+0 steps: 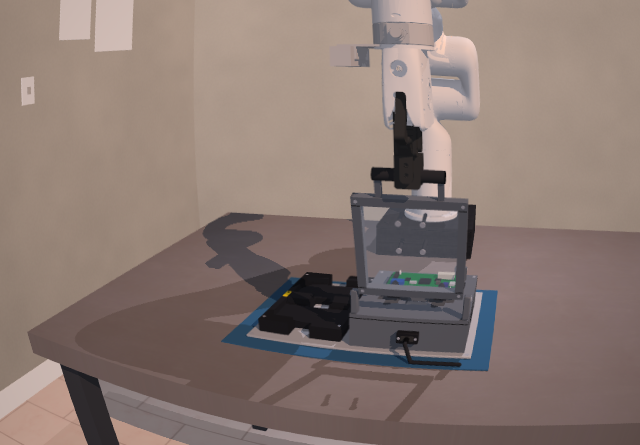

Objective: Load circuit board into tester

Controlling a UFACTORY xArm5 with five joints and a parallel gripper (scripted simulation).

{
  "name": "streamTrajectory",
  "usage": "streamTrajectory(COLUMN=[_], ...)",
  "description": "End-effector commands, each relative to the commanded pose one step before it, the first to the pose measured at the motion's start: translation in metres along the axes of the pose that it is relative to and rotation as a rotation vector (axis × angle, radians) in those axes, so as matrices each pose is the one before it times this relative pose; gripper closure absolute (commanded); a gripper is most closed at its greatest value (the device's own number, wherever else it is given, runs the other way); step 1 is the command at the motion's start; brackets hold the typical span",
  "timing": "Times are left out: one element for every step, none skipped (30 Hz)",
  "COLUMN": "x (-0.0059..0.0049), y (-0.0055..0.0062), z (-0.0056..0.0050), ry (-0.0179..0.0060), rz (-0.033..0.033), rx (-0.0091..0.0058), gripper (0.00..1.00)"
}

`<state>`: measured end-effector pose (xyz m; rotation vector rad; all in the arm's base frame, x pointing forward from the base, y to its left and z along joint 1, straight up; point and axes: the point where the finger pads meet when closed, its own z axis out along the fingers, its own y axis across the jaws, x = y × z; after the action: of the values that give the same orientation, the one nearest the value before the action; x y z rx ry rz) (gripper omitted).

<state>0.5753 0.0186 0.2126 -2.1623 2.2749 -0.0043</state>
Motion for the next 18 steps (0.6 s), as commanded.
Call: streamTrajectory(x=[-0.00009, 0.0, 0.0, 0.0, 0.0, 0.0, 0.0, 0.0, 0.0, 0.0, 0.0, 0.0, 0.0, 0.0, 0.0, 0.0, 0.0, 0.0], y=[-0.00034, 0.00021, 0.00022, 0.00024, 0.00025, 0.00027, 0.00028, 0.0003, 0.00031, 0.00033, 0.00034, 0.00036, 0.00038, 0.0004, 0.00041, 0.00043, 0.0, 0.0], z=[-0.00228, -0.00005, -0.00005, -0.00006, -0.00006, -0.00006, -0.00007, -0.00007, -0.00007, -0.00008, -0.00008, -0.00008, -0.00009, -0.00009, -0.00009, -0.0001, 0.0, 0.0], ry=[-0.00038, 0.0, 0.0, 0.0, 0.0, 0.0, 0.0, 0.0, 0.0, 0.0, 0.0, 0.0, 0.0, 0.0, 0.0, 0.0, 0.0, 0.0], rz=[-0.00003, 0.0, 0.0, 0.0, 0.0, 0.0, 0.0, 0.0, 0.0, 0.0, 0.0, 0.0, 0.0, 0.0, 0.0, 0.0, 0.0, 0.0], rx=[0.00435, 0.0, 0.0, 0.0, 0.0, 0.0, 0.0, 0.0, 0.0, 0.0, 0.0, 0.0, 0.0, 0.0, 0.0, 0.0, 0.0, 0.0], gripper=[1.0, 1.0, 1.0, 1.0, 1.0, 1.0, 1.0, 1.0, 1.0, 1.0, 1.0, 1.0, 1.0, 1.0, 1.0, 1.0, 1.0, 1.0])
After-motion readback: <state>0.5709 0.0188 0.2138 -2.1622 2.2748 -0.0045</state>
